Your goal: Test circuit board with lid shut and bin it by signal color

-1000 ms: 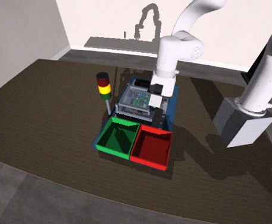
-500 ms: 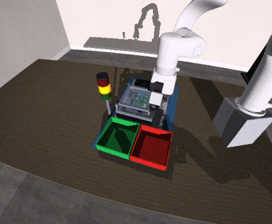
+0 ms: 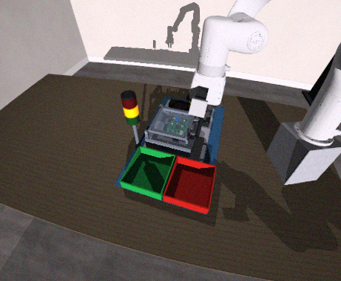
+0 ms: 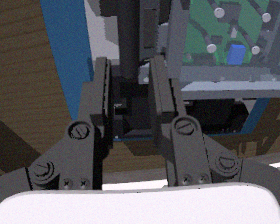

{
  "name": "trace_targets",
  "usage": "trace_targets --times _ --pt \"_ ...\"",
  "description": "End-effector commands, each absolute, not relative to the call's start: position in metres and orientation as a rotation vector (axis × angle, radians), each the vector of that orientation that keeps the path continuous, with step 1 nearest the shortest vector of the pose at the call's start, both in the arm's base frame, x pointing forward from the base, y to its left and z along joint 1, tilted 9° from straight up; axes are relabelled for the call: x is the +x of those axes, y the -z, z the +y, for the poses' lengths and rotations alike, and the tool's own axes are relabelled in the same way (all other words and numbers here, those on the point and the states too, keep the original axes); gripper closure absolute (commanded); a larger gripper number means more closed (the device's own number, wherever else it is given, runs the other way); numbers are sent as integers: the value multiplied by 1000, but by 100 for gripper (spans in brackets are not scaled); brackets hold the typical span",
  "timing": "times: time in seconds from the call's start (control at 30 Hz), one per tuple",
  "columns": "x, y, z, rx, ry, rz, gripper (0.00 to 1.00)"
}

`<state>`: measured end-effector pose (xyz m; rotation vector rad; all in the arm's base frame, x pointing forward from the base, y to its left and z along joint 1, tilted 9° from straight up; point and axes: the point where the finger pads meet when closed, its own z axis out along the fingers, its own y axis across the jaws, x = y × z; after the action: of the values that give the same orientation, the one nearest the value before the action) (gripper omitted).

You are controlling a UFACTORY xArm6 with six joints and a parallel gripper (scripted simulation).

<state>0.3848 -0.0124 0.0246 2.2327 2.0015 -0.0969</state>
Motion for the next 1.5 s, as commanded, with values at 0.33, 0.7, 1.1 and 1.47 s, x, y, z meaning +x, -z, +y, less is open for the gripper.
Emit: trace_targets --times 0.33,0.7,1.1,1.47 --pt "384 -56 -9 2233 95 2001 78" --pt "384 -56 -9 2233 95 2001 0" --pt "384 -56 -9 2233 95 2001 0" --pt "384 -56 -9 2233 95 2001 0"
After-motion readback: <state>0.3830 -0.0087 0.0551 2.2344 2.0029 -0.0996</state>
